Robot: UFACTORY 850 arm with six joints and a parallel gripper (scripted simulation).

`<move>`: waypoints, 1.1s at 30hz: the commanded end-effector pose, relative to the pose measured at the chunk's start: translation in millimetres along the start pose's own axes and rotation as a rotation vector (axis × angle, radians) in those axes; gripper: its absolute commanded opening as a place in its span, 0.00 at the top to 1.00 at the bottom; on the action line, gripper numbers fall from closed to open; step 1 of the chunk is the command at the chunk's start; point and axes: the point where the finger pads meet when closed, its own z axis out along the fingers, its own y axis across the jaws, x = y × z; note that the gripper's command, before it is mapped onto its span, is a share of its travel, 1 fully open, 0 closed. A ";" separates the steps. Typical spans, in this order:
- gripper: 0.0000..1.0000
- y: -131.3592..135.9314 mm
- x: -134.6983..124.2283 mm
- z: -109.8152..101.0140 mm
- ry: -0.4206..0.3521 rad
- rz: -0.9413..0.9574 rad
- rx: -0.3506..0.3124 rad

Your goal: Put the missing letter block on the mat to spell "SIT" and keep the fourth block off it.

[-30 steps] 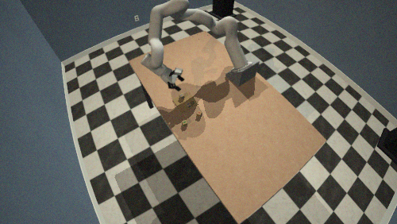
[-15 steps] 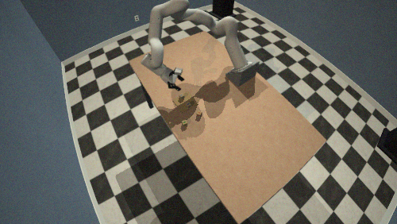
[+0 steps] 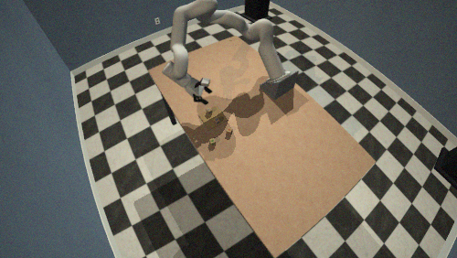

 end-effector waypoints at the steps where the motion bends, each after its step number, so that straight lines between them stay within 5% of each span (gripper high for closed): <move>1: 0.00 0.4 0.2 -0.9 -0.001 -0.001 -0.001; 14: 0.00 1.5 1.2 0.8 -0.010 -0.014 0.005; 33: 0.00 41.0 33.1 45.2 -0.272 -0.453 0.192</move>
